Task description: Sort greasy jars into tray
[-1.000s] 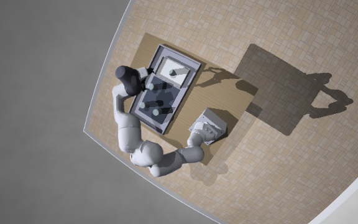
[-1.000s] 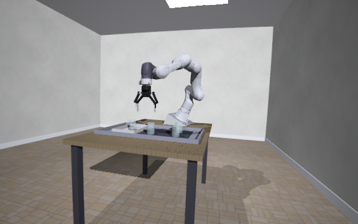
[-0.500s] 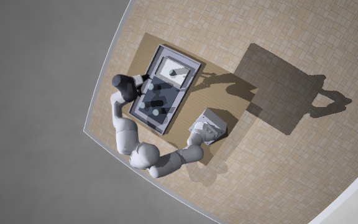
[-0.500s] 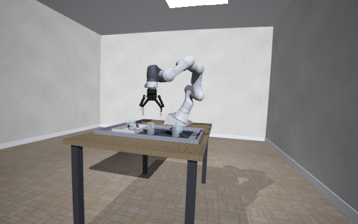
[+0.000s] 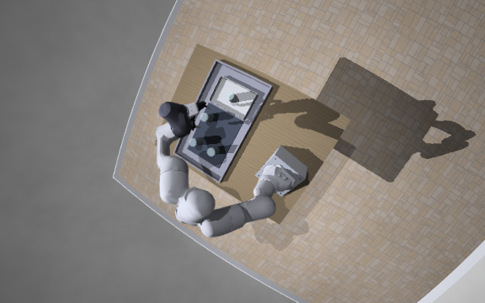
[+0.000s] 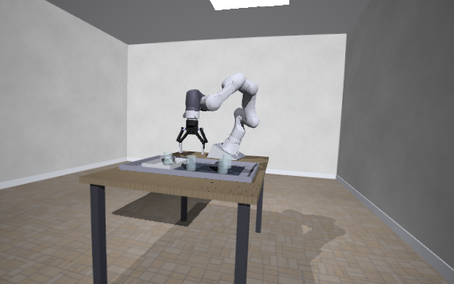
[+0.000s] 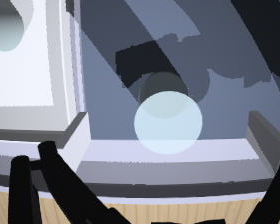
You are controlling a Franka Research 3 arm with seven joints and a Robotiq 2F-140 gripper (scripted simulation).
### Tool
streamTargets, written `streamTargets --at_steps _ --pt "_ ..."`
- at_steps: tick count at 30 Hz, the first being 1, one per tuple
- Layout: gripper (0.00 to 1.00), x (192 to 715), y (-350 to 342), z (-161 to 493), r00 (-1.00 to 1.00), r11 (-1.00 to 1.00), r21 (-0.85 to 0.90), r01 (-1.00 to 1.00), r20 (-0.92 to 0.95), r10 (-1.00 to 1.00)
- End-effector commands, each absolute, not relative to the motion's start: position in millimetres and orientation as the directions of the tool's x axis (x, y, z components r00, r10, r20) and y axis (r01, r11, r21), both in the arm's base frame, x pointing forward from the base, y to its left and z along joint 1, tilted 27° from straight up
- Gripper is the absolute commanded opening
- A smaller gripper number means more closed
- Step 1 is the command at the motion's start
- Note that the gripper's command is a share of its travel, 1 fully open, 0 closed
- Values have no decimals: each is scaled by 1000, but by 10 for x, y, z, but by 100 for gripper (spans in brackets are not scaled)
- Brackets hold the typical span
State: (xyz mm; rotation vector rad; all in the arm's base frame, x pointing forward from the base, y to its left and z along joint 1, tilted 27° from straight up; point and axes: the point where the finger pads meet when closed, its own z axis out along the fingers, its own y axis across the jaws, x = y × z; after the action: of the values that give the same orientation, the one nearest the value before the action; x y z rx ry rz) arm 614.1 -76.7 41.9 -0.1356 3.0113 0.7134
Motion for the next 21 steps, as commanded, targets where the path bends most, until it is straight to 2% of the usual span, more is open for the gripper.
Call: streamTargets --at_steps 1,21 --pt "100 6184 -776 435 -996 893 441 -88 -70 -63" --pt "100 6208 -715 318 -996 893 441 -88 -70 -63"
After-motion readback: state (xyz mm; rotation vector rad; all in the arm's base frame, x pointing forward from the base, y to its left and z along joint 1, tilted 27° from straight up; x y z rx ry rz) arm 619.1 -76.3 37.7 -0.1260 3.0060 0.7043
